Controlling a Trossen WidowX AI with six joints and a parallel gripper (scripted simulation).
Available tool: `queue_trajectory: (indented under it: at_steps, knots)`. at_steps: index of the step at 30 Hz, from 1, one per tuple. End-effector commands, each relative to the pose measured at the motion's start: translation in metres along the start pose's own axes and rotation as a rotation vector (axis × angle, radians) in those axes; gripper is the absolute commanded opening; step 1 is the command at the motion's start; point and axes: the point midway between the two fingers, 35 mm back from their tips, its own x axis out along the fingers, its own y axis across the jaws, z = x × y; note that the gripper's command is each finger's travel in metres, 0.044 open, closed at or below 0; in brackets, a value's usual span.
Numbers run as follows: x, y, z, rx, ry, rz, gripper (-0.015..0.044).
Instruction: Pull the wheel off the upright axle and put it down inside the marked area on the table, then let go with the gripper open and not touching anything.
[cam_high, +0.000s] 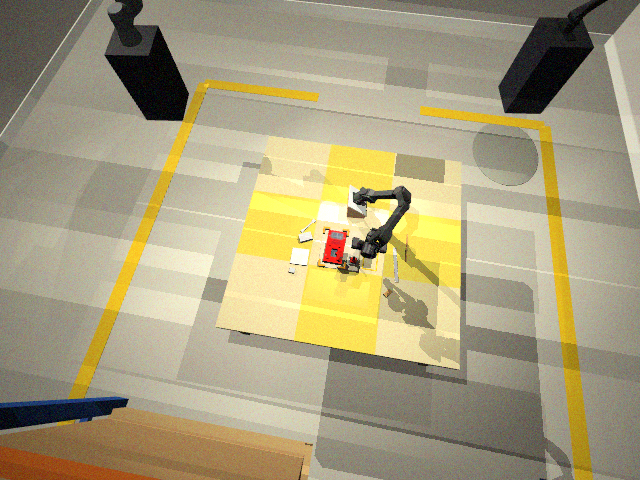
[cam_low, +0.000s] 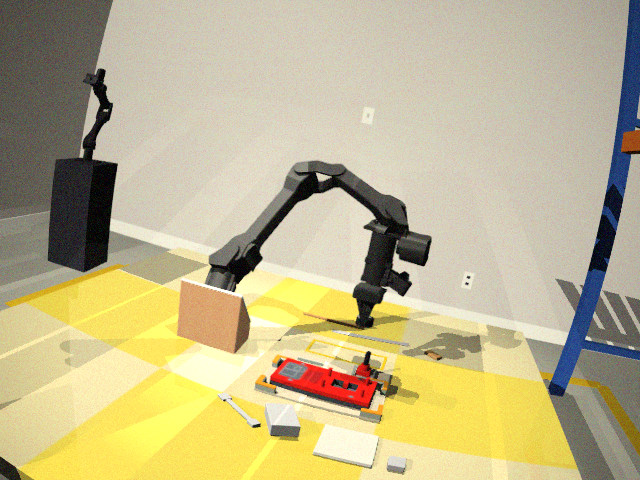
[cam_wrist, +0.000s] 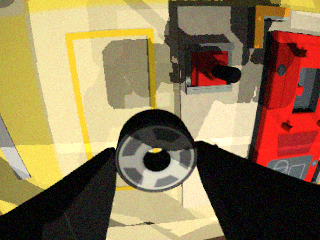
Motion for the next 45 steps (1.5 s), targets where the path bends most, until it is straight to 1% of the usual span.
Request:
queue_trajectory:
  at_steps: [1,8,12,22,25,37,43,45]
  knots:
    - [-0.002,0.013,-0.008,0.006,-0.003,0.005,0.0]
    - [-0.003,0.031,-0.022,0.004,-0.003,0.007,0.0]
    - [-0.002,0.033,-0.023,0.003,-0.003,0.007,0.0]
    - [0.018,0.033,-0.022,0.003,-0.003,0.007,0.0]
    - [0.029,0.033,-0.021,0.003,-0.003,0.006,0.0]
    - [0.098,0.035,-0.022,0.003,-0.003,0.011,0.0]
    - [0.102,0.035,-0.023,0.003,-0.003,0.012,0.0]
    - [0.098,0.035,-0.023,-0.004,0.001,0.005,0.0053]
